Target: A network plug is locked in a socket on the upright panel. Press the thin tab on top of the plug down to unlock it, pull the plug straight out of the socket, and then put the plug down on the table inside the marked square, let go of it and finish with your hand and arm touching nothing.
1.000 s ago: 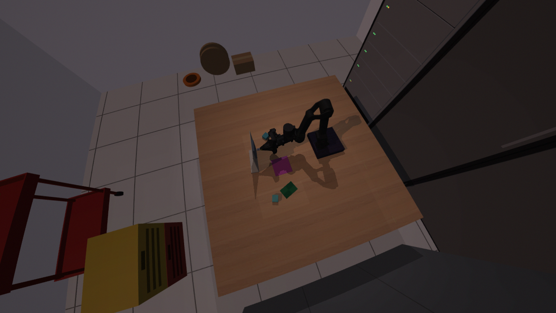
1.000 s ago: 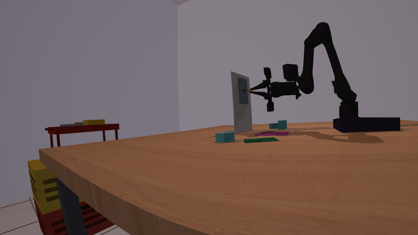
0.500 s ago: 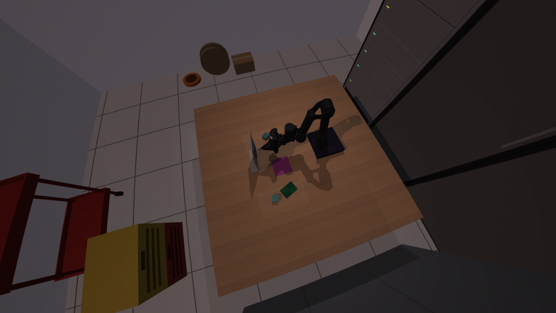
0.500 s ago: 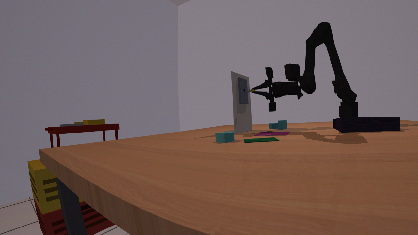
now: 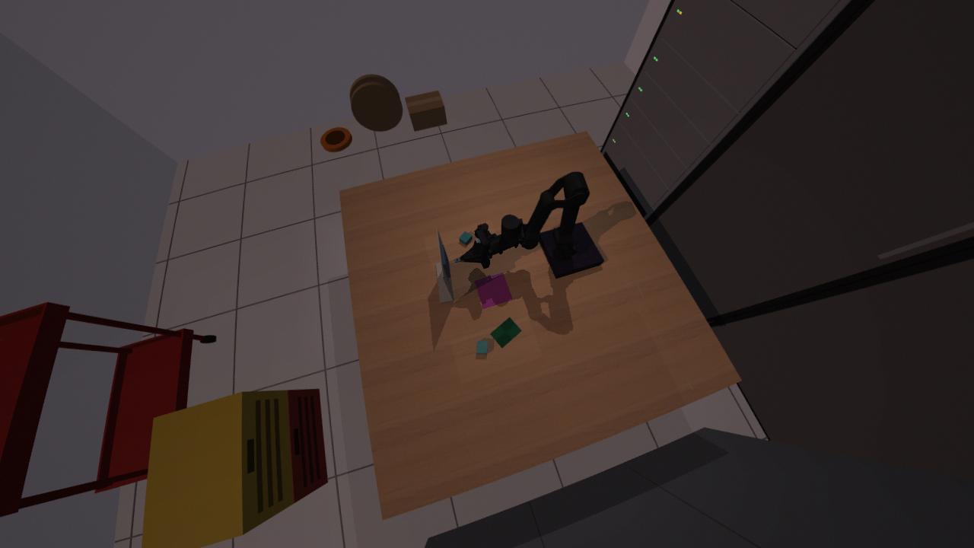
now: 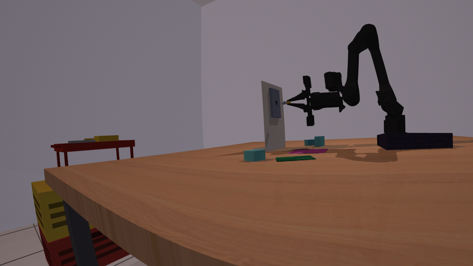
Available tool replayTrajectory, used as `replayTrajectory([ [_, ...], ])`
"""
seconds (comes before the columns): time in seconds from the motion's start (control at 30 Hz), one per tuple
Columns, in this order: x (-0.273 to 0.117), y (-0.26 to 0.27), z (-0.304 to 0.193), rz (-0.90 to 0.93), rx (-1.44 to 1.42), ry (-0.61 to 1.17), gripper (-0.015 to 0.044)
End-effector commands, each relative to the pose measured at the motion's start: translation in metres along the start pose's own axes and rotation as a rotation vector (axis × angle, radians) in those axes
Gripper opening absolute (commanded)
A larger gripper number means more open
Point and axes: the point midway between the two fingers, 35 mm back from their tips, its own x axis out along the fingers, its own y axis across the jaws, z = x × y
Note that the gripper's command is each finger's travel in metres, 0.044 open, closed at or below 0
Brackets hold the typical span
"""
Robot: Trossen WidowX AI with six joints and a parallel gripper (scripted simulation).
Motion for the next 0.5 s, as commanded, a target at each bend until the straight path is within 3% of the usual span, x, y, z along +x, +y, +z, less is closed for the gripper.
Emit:
replayTrajectory([
  [0.0, -0.0035, -0.0005, -0.0012, -0.001, 0.004, 0.004, 0.0000],
  [0.47, -0.0122, -0.0007, -0.0027, -0.002, 0.004, 0.004, 0.0000],
])
